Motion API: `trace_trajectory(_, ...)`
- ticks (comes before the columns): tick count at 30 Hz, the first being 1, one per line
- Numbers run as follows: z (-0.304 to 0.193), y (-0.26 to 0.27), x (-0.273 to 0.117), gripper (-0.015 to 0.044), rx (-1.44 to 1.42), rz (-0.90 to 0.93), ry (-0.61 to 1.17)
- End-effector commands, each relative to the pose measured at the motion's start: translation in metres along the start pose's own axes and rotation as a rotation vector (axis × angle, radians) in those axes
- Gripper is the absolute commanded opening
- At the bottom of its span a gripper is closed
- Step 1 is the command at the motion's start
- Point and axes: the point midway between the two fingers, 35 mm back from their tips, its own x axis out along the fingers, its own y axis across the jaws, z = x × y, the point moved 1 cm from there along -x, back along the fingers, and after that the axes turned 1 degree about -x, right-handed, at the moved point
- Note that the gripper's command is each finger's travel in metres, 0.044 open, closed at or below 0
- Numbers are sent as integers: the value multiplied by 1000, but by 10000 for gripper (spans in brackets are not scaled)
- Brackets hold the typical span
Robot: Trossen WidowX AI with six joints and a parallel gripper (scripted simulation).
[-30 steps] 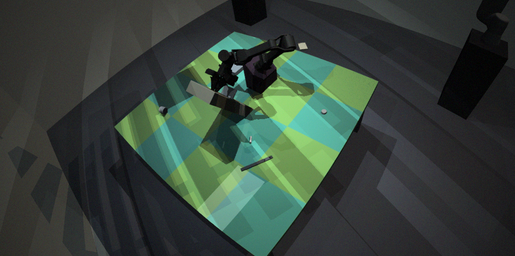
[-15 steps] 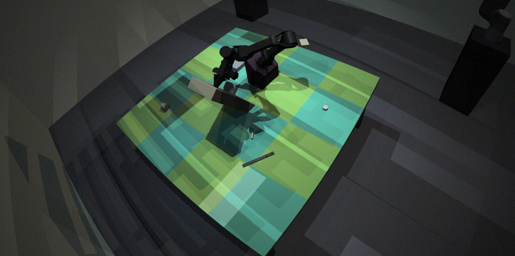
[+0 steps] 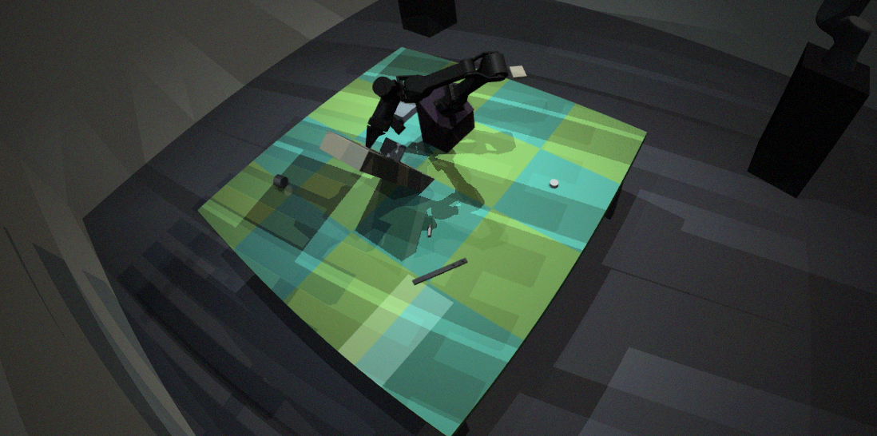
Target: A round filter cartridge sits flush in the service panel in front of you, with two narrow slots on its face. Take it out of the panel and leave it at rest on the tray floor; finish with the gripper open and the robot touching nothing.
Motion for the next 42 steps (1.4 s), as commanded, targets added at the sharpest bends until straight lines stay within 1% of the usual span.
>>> trace_trajectory(1,-5,2,-21,0,9,6,14)
trace_trajectory(11,0,1,-66,0,61,-7,15)
trace_trajectory(17,1,3,-66,0,62,-8,15)
trace_trajectory(40,50,59,-56,0,63,-8,15)
trace_trajectory(42,46,54,-56,53,67,-6,4)
